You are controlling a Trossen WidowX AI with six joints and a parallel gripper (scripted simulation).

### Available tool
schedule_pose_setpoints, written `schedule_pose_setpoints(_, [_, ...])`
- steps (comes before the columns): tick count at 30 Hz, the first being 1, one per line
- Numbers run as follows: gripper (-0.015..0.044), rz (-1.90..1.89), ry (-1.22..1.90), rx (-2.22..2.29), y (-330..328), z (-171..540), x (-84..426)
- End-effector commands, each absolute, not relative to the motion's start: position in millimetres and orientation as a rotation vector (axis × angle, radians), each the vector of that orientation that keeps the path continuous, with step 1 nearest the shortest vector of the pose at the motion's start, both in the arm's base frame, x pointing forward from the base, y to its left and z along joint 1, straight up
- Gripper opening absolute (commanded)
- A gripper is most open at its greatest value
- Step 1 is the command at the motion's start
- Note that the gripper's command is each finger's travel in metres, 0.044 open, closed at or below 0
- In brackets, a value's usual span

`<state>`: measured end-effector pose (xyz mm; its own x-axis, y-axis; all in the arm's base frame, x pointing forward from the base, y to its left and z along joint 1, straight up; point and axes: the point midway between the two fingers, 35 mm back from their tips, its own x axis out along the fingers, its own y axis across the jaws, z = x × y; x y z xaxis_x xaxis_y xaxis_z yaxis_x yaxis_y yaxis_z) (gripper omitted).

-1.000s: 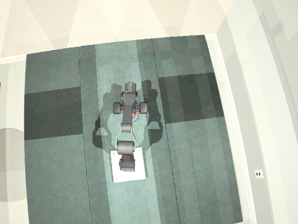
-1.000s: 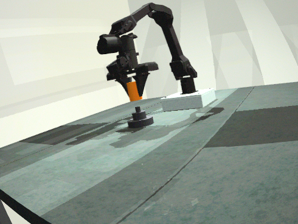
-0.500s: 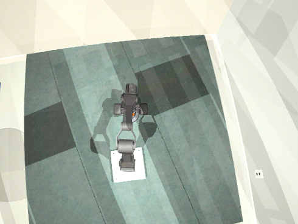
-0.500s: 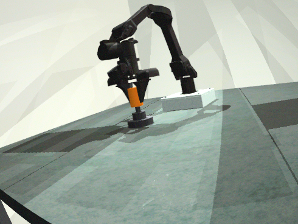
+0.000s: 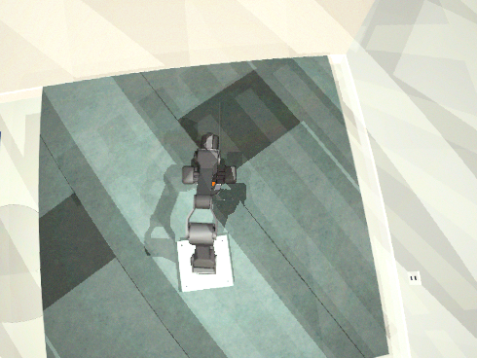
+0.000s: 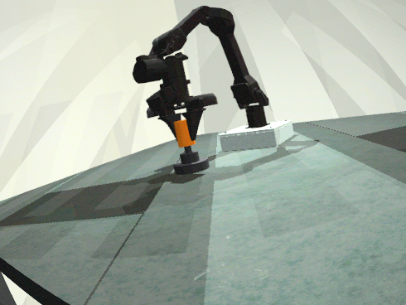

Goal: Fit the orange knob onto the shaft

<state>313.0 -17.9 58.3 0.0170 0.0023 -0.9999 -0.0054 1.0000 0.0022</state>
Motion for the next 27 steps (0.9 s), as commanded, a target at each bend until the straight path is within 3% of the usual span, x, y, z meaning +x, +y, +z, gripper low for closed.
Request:
schedule_pose_setpoints(1, [0.0,0.006,1.552,-0.006,-17.7,58.1,313.4])
schedule_pose_setpoints(27, [0.0,0.169,1.546,-0.172,-18.5,59.9,312.7])
